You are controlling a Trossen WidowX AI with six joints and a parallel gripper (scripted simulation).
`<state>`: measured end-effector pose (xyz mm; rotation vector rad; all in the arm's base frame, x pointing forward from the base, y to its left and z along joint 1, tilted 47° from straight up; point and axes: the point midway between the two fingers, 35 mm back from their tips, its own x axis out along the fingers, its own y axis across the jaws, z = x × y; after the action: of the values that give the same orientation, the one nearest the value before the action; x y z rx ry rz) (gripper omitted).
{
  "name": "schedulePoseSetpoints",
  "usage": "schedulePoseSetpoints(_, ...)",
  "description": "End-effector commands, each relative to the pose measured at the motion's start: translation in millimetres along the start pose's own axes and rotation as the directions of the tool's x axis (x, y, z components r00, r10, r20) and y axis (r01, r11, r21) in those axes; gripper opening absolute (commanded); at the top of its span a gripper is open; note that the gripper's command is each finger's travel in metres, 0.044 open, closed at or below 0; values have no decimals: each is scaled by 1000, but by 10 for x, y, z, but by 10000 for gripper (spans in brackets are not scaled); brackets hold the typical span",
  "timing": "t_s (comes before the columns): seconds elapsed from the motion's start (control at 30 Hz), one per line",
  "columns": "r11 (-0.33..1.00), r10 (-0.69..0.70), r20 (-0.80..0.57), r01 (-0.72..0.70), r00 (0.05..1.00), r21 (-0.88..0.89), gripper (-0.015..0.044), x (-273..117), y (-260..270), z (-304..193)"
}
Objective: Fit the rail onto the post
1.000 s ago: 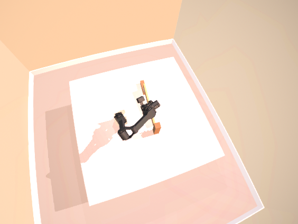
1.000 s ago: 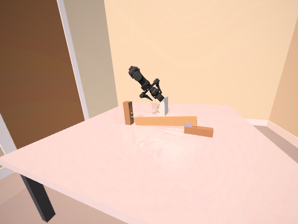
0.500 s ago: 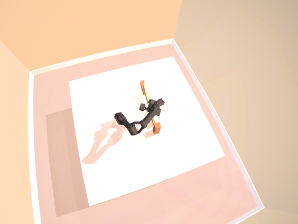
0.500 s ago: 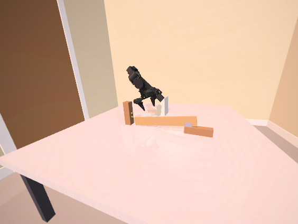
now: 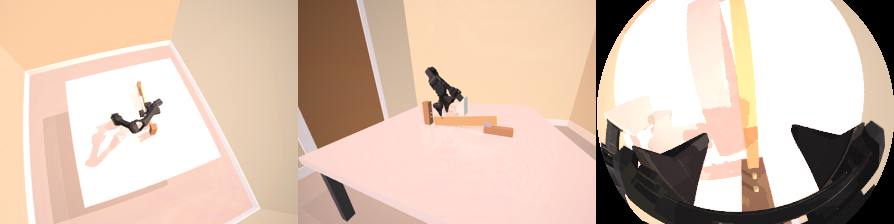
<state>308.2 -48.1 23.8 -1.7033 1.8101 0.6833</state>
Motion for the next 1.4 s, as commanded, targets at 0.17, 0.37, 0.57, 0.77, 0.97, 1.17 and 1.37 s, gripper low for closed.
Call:
schedulePoseSetpoints(0.17,1000,-3,-9,3,1000,-14,440,100,-20,-3)
schedulePoseSetpoints(0.37,1000,-3,-8,3,1000,-14,440,198,-28,-1)
schedulePoseSetpoints(0.57,1000,-4,-8,4,1000,-14,440,295,-32,0)
schedulePoseSetpoints(0.77,1000,-4,-9,4,1000,-14,440,392,-33,-1)
schedulePoseSetpoints(0.97,1000,-4,-9,4,1000,-14,440,487,-30,-4)
schedulePoseSetpoints(1.17,1000,-4,-11,3,1000,-14,440,582,-25,-9)
schedulePoseSetpoints(1.37,1000,-3,-13,3,1000,-14,440,675,-16,-15)
